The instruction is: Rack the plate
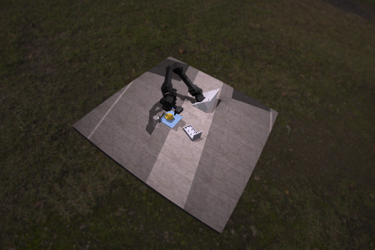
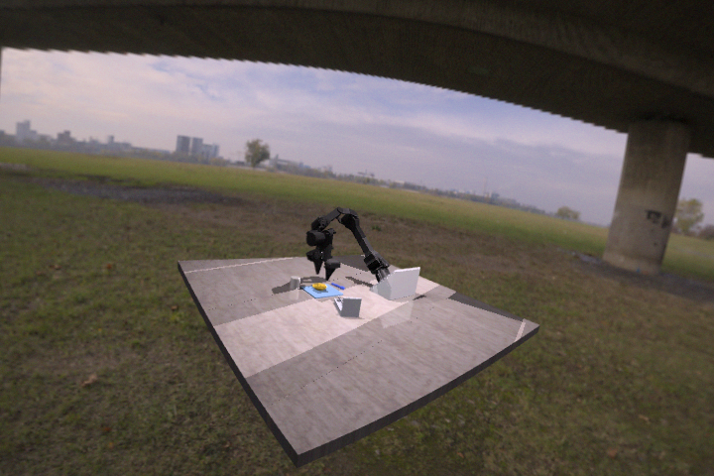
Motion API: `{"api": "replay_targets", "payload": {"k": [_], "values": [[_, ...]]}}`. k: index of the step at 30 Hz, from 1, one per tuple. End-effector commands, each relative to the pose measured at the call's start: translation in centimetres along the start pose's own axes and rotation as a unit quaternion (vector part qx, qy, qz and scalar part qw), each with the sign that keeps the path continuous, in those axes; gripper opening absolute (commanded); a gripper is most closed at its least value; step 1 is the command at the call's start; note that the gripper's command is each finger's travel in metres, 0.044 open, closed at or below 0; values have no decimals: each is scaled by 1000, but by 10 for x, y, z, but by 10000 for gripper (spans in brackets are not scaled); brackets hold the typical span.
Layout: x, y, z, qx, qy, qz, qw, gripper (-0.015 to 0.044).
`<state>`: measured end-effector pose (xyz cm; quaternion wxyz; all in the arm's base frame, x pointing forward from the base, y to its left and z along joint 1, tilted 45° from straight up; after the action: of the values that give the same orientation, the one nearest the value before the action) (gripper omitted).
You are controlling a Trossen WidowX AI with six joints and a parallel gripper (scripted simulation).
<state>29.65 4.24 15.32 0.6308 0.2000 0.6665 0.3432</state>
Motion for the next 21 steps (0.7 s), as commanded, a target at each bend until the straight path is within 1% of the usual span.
{"api": "replay_targets", "payload": {"k": [1,21], "values": [[-2,-1,-1,-9,3,-3,1000,400],[-3,-33,2,-10,2,-3,1000,400]]}}
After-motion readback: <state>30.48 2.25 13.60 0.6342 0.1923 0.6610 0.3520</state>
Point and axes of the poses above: the point midway between the two fingers, 35 mm back from their tips, its own y axis back along the fingers, its own x axis across the jaws, z = x × y, the point moved 4 cm from there along y, back along the fingers, and after that the axes turned 3 degrees about y, right-handed, at the moved point
